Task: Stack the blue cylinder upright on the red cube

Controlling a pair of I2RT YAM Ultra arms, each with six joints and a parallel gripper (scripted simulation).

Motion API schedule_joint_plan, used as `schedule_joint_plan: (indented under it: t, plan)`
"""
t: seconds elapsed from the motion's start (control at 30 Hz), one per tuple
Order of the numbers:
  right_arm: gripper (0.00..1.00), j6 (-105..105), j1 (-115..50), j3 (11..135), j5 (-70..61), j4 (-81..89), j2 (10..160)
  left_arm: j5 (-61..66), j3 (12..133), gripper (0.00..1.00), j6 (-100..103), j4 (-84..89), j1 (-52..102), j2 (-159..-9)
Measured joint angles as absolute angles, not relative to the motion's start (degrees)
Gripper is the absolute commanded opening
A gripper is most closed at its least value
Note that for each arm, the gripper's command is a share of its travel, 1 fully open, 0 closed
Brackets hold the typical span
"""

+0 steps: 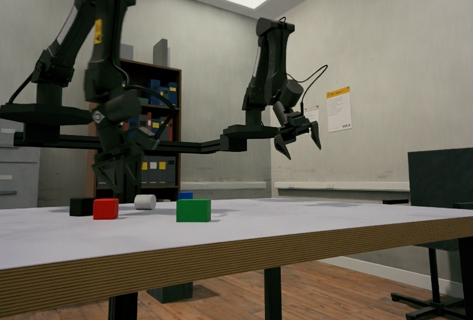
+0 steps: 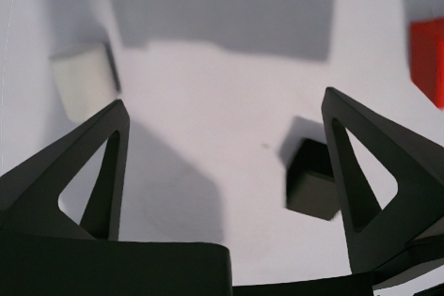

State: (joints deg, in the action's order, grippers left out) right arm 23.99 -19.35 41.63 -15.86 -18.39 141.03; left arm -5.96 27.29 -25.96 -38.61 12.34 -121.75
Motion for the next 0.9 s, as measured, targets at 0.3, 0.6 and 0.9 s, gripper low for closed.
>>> schedule_joint_plan:
  t: [0.3,0.6,0.9]
  plan:
    - [1.0,44.03,-3.03,33.52,-26.33,-28.64,141.01,-5.96,27.29,1.0,-25.96,-38.61,12.34,-121.75]
    - [1.0,61.06,9.15,27.75,-35.88,-37.76,141.64,-5.96,27.29,1.0,-25.96,-38.61,12.34,-121.75]
    - [1.0,72.14,18.52,24.05,-42.57,-42.87,143.41,-5.96,27.29,1.0,-25.96,-38.61,12.34,-121.75]
